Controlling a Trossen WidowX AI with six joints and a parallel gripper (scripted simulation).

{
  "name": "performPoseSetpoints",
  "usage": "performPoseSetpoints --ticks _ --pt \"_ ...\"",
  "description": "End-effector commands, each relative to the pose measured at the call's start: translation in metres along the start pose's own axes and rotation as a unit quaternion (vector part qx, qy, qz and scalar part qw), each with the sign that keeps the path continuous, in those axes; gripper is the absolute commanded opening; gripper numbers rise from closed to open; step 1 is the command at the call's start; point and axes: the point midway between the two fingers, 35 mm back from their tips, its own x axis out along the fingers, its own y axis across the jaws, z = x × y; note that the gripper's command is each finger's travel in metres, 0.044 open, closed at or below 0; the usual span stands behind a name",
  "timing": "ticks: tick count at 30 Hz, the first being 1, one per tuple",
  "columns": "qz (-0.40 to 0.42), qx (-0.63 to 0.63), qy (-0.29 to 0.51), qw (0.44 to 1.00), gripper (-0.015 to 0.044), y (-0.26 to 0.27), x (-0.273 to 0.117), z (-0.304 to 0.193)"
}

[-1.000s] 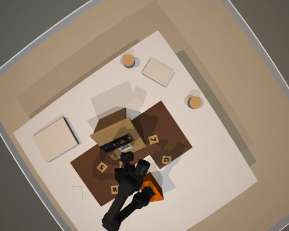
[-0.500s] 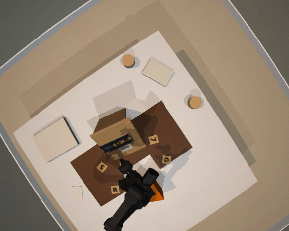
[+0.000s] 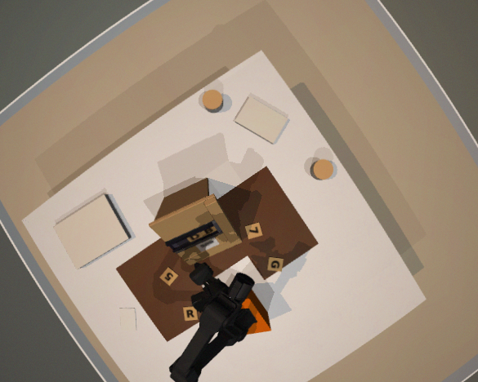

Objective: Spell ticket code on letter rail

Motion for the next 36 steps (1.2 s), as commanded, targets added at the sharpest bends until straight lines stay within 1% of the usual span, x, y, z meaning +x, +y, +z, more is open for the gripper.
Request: performPoseSetpoints --ticks 1,7,12,18,24,27,33,36 --pt "0.075 -0.011 -0.013 0.997 0.034 0.007 0.042 0.018" --pt "0.175 -0.027 -0.004 0.984 0.034 0.02 0.099 0.041" --pt "0.242 -0.047 0.014 0.969 0.034 0.037 0.146 0.067" --pt "0.3 -0.078 0.032 0.95 0.034 0.068 0.199 0.108" --pt "0.335 -0.11 0.039 0.935 0.034 0.111 0.242 0.158" --pt "0.341 -0.116 0.038 0.932 0.034 0.126 0.247 0.169" --pt "0.341 -0.116 0.038 0.932 0.034 0.126 0.247 0.169" --pt "0.341 -0.116 0.038 0.932 0.034 0.131 0.253 0.168"
